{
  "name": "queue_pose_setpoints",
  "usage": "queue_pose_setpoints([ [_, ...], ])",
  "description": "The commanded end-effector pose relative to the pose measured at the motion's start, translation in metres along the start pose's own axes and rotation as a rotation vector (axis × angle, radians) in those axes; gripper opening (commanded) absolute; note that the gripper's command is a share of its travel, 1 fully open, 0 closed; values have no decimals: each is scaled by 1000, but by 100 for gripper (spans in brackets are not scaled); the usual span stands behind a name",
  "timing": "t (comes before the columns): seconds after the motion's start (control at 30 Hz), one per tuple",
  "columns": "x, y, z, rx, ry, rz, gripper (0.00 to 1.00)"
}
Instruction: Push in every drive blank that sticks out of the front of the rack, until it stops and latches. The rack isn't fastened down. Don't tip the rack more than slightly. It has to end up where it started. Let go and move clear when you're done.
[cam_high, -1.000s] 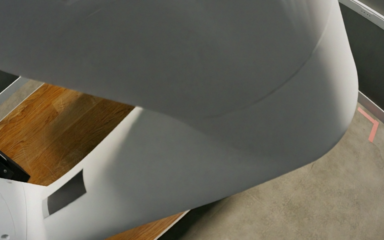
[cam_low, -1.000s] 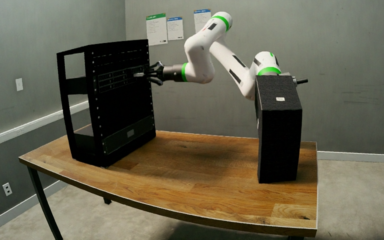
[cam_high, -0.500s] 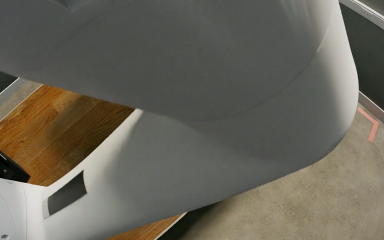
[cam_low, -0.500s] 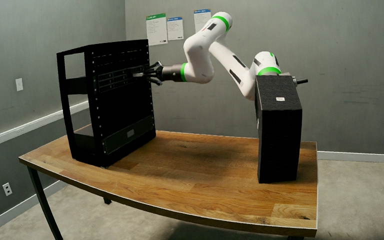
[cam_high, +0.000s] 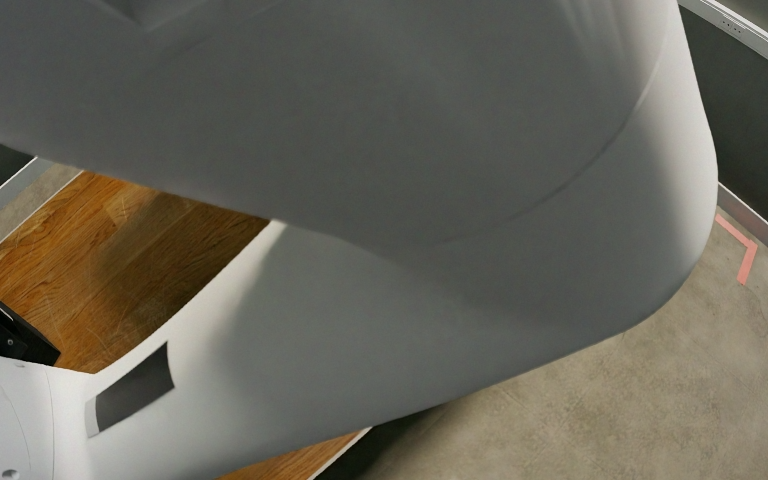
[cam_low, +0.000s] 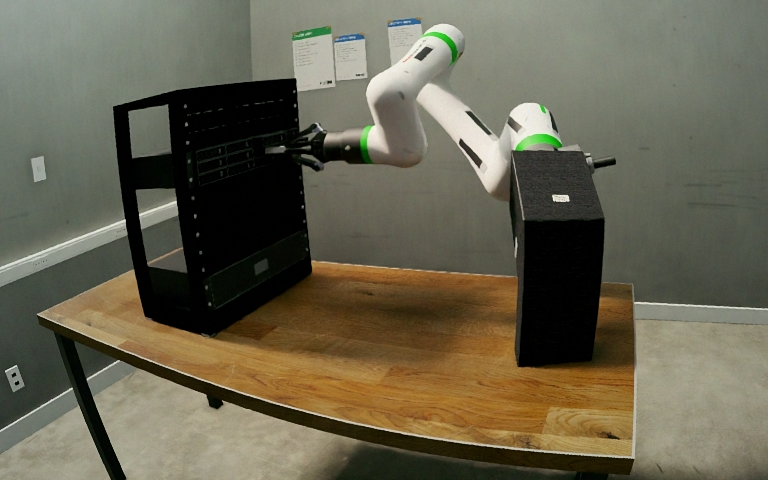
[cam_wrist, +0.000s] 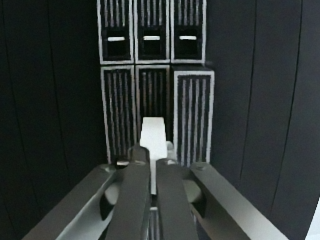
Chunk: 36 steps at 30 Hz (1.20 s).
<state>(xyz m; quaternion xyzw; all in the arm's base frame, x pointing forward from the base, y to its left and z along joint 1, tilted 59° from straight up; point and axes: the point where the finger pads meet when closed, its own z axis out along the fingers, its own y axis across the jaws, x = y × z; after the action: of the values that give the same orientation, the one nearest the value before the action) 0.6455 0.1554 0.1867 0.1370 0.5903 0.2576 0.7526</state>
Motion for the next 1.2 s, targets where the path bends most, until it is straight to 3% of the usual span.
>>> queue_pose_setpoints([
  [0.0,0,1,2,-1,0,1,10],
  [1.17,0,1,8,-1,0,1,10],
])
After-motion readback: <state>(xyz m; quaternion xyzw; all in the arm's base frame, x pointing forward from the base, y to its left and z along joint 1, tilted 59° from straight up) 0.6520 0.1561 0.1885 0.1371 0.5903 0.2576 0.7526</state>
